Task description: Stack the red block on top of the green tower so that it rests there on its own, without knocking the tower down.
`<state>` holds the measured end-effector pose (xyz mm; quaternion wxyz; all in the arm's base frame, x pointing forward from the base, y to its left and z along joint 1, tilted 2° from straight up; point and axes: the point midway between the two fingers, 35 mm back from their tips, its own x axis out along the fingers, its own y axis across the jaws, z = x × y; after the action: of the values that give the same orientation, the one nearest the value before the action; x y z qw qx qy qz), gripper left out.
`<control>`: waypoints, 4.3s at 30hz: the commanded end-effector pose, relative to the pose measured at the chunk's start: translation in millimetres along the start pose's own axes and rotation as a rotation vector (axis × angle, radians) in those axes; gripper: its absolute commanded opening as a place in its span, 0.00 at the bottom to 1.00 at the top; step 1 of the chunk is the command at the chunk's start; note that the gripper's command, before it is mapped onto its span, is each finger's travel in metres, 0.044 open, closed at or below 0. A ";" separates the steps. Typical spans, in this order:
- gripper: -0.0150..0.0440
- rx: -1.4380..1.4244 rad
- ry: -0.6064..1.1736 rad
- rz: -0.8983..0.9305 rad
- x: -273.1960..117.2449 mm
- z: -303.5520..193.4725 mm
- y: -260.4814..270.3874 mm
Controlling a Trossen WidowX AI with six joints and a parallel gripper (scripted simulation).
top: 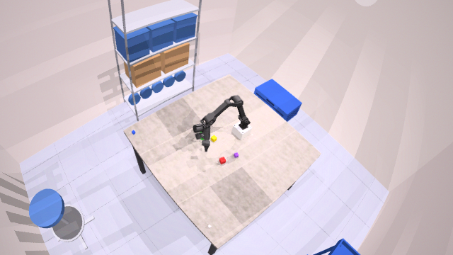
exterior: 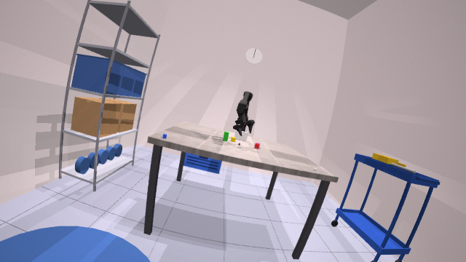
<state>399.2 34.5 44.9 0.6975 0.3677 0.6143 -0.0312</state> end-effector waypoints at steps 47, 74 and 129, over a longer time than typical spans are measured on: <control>1.00 -0.464 0.076 -0.494 79.9 -138.8 33.2; 1.00 -0.464 0.077 -0.494 113.4 -137.6 14.1; 0.25 -0.464 0.076 -0.494 10.5 -141.7 70.4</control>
<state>318.4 168.6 59.3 0.7098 0.0410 0.7019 -0.0431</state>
